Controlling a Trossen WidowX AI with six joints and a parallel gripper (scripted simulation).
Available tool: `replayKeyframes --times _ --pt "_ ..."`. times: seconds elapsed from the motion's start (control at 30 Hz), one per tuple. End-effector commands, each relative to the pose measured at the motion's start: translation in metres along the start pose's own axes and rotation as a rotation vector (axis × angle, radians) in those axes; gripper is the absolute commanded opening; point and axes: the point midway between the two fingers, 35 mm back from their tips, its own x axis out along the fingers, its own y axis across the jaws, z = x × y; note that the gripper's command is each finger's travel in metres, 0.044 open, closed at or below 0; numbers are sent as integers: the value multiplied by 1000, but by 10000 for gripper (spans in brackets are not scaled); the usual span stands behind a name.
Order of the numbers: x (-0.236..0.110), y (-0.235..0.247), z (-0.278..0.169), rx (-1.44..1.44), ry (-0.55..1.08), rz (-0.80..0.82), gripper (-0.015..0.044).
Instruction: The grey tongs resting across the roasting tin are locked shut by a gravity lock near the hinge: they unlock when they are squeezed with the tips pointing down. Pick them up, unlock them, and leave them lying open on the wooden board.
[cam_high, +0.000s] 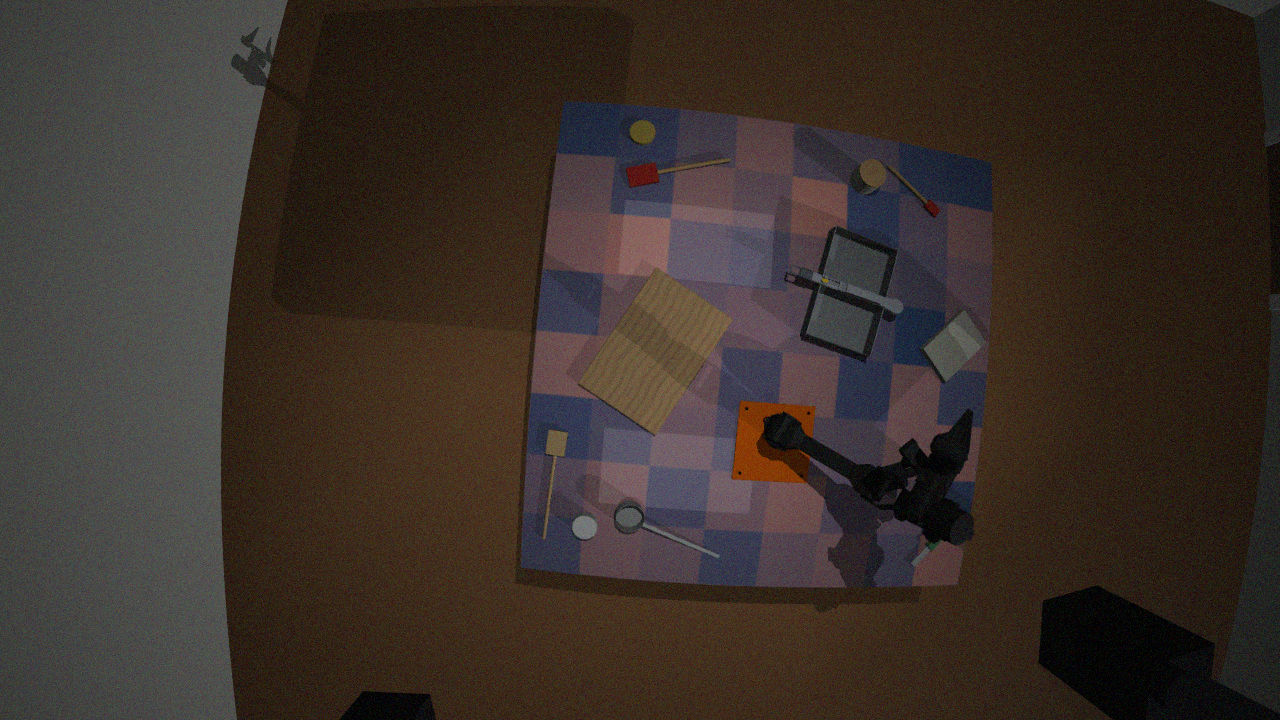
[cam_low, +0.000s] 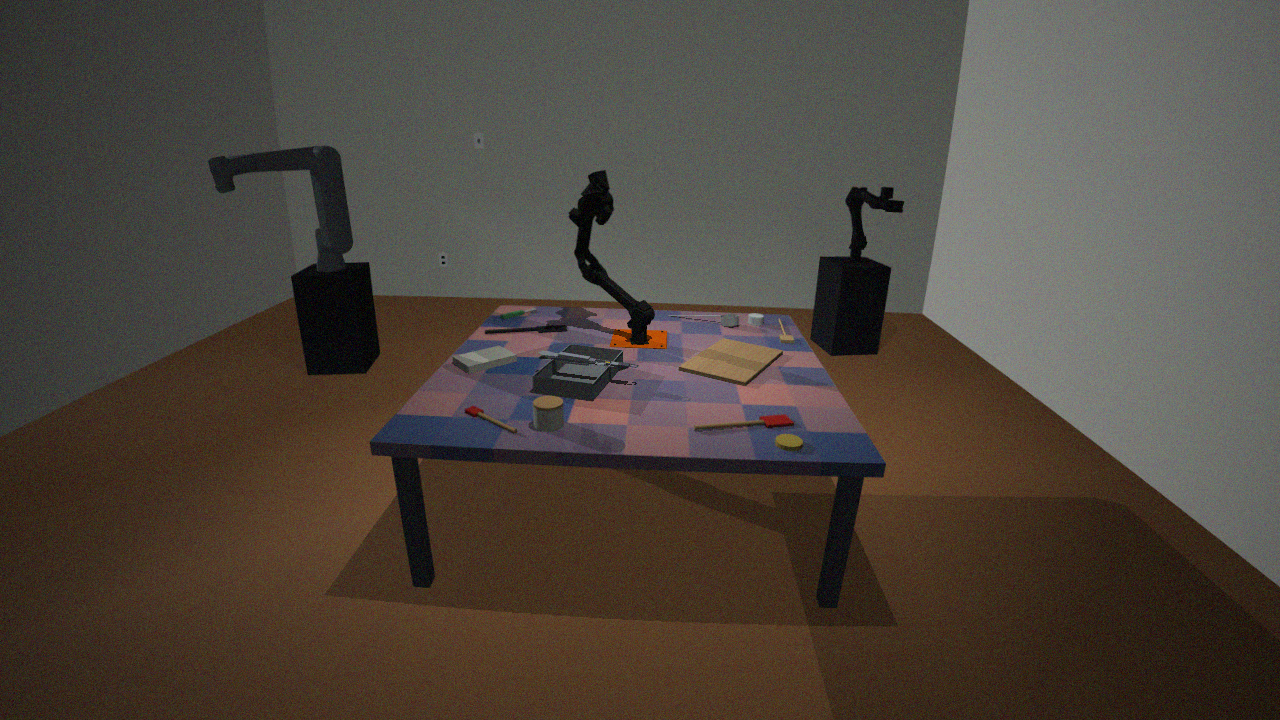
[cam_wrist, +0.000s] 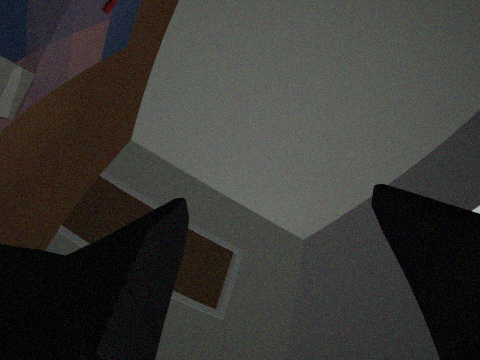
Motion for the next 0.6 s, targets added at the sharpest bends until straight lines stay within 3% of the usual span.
replayKeyframes --times 0.0,0.17,0.33,0.57 --pt "-1 -3 2 -3 0 -2 374" --pt "-11 -40 34 -41 -8 -29 260" --pt "-5 -89 102 -136 -56 -33 260" --pt "46 -109 204 -222 -183 59 260"
